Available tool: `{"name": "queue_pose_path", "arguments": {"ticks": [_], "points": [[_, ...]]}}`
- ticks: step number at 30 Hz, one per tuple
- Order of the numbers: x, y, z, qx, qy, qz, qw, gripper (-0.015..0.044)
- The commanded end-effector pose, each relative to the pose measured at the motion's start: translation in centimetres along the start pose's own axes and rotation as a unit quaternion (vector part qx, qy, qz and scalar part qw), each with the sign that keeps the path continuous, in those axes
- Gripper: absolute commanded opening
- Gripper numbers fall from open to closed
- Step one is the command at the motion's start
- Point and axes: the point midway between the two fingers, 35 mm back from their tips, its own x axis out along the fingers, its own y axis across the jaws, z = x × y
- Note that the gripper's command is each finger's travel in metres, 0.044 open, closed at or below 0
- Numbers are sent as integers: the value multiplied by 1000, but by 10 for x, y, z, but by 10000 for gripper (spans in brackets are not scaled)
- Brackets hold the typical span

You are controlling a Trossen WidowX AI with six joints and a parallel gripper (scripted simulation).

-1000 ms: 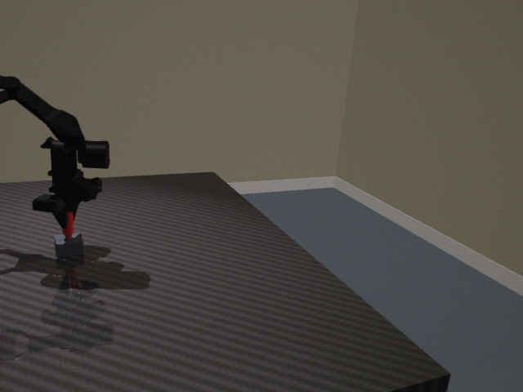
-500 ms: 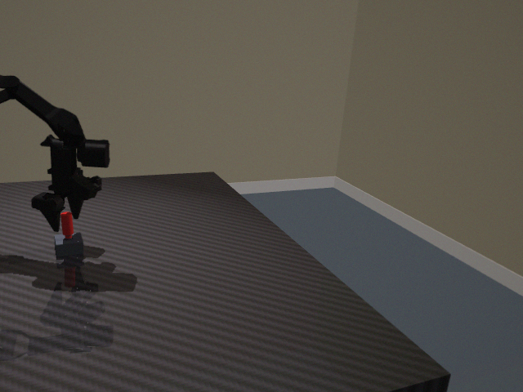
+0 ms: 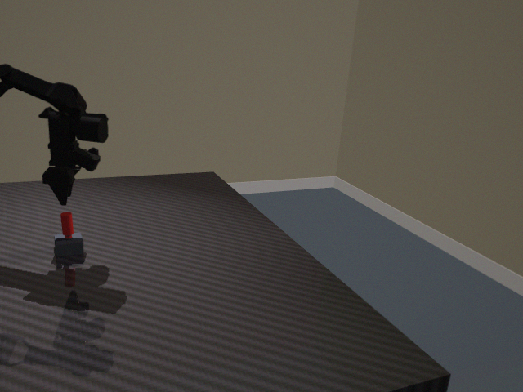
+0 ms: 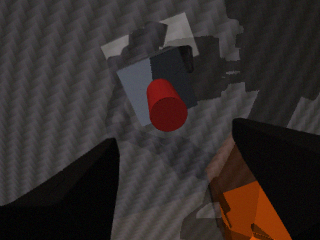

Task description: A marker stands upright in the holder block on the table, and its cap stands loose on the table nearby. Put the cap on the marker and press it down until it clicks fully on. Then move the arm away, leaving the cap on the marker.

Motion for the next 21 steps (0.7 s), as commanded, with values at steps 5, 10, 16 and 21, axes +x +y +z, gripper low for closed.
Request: {"name": "queue_pose_path", "arguments": {"ticks": [5, 10, 16, 21], "points": [[4, 0, -1, -121, 0, 1, 993, 99], [4, 0, -1, -121, 0, 1, 993, 0], [4, 0, -1, -121, 0, 1, 993, 0], [8, 0, -1, -121, 0, 1, 993, 0]]}}
